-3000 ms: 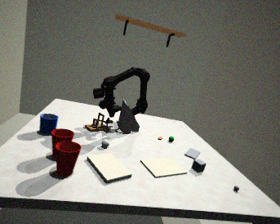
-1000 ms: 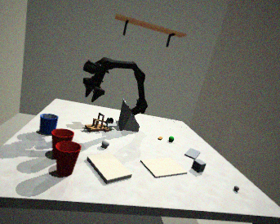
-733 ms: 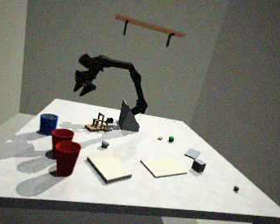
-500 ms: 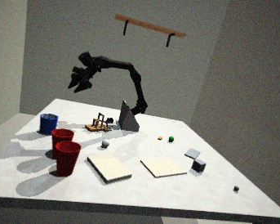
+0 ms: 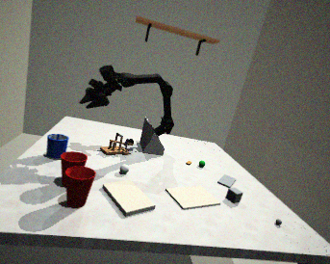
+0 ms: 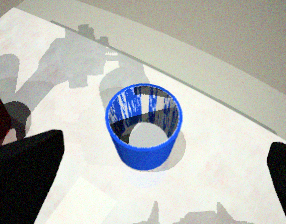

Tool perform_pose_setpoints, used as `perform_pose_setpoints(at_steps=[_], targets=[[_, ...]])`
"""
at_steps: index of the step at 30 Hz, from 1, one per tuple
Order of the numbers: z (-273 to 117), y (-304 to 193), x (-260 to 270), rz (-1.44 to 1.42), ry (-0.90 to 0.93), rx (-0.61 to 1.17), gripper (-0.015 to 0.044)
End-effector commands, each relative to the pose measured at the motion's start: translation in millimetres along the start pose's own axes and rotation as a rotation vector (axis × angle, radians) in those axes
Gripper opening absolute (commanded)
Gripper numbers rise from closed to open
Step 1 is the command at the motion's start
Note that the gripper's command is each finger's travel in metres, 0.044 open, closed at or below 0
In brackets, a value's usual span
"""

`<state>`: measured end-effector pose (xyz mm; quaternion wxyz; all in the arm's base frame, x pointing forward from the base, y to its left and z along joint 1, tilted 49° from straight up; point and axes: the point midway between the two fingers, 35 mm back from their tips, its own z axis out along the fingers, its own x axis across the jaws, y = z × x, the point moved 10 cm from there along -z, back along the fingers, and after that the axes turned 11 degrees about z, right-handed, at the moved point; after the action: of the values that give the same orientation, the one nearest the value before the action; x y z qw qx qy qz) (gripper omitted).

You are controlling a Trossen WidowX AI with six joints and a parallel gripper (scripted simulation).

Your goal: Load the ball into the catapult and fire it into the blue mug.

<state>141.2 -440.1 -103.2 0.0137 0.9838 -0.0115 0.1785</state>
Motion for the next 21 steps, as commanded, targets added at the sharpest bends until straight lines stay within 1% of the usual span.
perform_pose_setpoints(at_steps=[1, 9, 21], targets=[[0.0, -0.9, -0.2, 0.005, -0.003, -0.002, 0.0440], [0.0, -0.9, -0.2, 0.005, -0.003, -0.002, 0.0440], [0.0, -0.9, -0.2, 0.005, -0.003, -0.002, 0.0125]])
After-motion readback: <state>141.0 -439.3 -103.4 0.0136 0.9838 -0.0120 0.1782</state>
